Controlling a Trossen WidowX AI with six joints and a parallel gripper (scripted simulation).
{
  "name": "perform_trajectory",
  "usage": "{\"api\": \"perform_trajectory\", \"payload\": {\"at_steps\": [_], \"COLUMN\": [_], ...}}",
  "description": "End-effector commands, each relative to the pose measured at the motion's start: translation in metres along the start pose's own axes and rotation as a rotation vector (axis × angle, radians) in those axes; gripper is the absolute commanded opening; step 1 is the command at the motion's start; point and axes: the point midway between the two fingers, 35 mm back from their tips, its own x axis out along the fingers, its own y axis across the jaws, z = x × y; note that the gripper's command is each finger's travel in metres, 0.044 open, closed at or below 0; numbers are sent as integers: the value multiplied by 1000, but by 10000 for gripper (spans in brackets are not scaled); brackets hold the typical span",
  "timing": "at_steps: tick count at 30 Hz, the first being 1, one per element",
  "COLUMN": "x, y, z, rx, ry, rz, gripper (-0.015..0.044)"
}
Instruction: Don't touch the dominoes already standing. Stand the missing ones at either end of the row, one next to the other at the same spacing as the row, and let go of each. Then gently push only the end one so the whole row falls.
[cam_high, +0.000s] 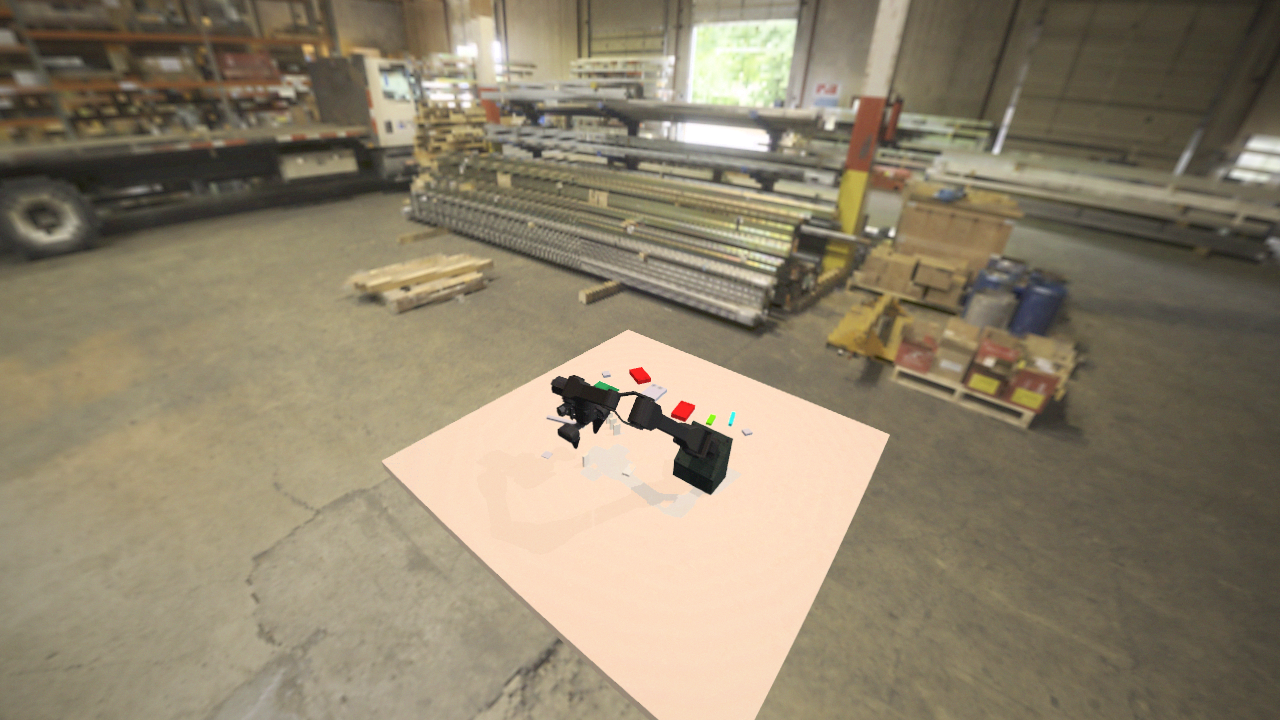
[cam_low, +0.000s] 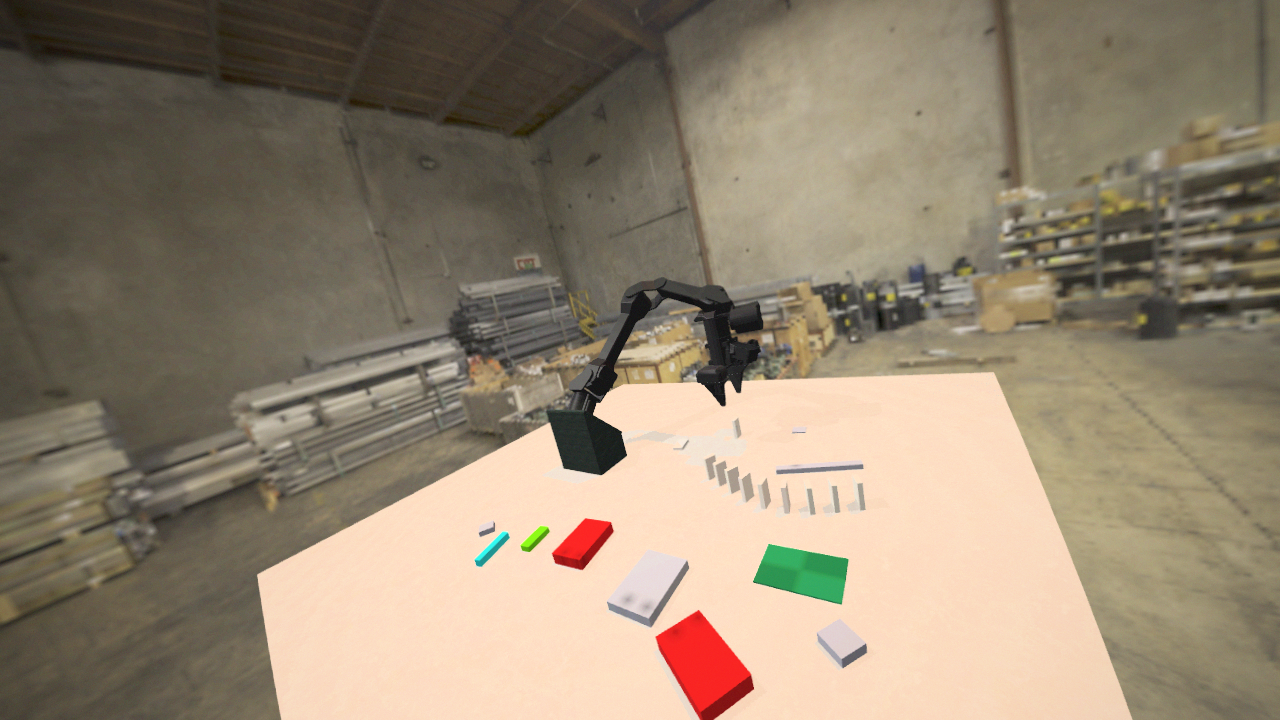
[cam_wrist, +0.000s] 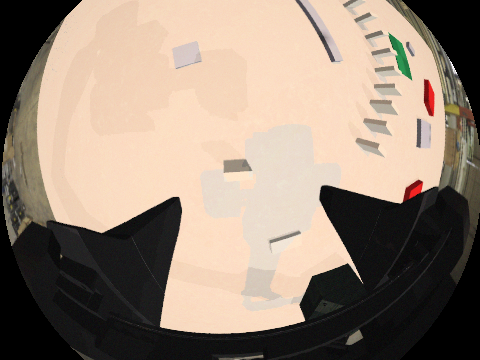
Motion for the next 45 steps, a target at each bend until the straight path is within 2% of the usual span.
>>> {"api": "perform_trajectory", "payload": {"at_steps": [1, 3, 10, 26, 39, 45], "x": [-3, 3, 61, 77, 77, 77], "y": [4, 4, 6, 7, 7, 7], "z": [-3, -2, -4, -5, -5, -5], "rx": [5, 5, 5, 5, 5, 5], "ry": [18, 18, 18, 18, 18, 18], "rz": [21, 21, 24, 25, 25, 25], "gripper": [440, 440, 440, 440, 107, 107]}}
